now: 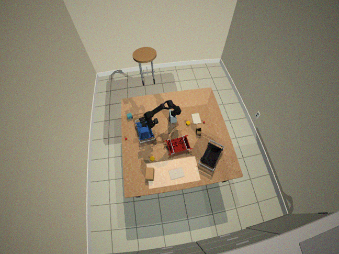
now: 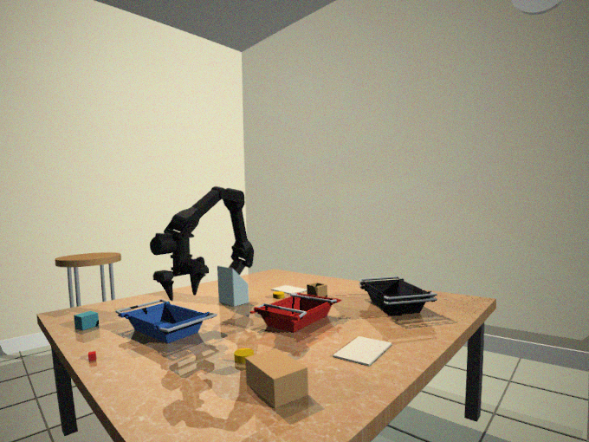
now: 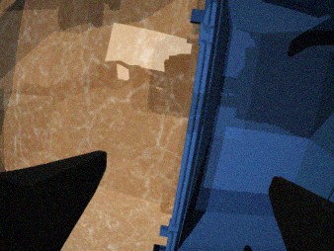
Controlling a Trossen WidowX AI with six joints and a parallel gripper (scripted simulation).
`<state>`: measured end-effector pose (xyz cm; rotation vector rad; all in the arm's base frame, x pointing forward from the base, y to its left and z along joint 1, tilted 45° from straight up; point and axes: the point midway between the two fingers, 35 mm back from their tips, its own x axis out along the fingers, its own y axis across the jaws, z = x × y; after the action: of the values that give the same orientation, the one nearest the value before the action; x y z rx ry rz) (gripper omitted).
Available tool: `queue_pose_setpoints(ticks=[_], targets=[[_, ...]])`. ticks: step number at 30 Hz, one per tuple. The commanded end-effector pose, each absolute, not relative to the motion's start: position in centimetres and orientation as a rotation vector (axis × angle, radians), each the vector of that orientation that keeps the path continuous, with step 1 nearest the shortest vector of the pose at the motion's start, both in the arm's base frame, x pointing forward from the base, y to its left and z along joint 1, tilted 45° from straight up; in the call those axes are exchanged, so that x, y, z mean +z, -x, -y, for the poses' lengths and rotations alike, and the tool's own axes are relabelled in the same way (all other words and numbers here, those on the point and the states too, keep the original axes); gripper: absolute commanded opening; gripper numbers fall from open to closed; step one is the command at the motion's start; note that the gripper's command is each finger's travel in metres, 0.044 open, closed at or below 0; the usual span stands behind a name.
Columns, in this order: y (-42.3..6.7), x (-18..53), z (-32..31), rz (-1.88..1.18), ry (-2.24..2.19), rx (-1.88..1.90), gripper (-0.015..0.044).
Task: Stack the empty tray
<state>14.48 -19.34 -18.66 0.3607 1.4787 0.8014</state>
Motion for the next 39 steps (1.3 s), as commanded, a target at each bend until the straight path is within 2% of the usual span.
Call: queue_pose_setpoints(ticks=[1, 17, 31, 39], targets=[[-14.3, -19.7, 18.4, -1.481, -0.362, 0.813, 0.0440], [-13.7, -24.7, 13.6, -1.478, -0.362, 0.815, 0.0440], [-13.7, -24.7, 13.6, -1.478, -0.362, 0.815, 0.0235], [-13.7, -24.7, 13.6, -1.478, -0.362, 0.815, 0.0181]])
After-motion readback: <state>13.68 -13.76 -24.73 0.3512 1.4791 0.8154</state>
